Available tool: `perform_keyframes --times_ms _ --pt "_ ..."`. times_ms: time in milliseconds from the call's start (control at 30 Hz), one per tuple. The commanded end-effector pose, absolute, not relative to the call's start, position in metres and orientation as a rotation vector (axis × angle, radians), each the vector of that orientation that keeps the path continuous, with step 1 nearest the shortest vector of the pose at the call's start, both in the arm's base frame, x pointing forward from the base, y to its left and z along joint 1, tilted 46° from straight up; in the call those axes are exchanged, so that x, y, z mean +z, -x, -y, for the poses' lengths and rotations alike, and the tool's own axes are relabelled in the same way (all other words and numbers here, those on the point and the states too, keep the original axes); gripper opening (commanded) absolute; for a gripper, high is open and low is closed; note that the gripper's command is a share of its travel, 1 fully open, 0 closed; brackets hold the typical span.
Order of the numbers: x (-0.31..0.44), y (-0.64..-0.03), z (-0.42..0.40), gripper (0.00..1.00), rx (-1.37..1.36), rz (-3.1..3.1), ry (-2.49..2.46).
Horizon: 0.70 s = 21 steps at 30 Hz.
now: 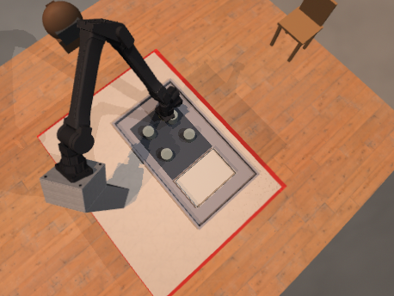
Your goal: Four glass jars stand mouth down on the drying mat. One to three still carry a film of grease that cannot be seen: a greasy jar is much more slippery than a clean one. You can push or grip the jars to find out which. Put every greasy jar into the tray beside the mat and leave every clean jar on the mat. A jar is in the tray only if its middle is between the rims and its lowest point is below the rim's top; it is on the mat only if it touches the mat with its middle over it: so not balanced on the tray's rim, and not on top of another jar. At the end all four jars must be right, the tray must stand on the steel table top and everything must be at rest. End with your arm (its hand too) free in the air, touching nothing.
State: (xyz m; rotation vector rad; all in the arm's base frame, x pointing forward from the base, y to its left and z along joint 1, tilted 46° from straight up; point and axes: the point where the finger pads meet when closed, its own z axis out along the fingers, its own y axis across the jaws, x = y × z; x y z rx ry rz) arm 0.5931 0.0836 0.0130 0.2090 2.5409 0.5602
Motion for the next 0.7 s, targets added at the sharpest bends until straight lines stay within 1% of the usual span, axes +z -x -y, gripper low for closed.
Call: perform_keyframes --times_ms 0,667 --pt "0.0598 -0.6523 -0.0635 0.0 0.528 -2.397 -0.198" --pt "0.0612 -0.6541 -0.0629 0.0 0.528 -2.397 -0.198"
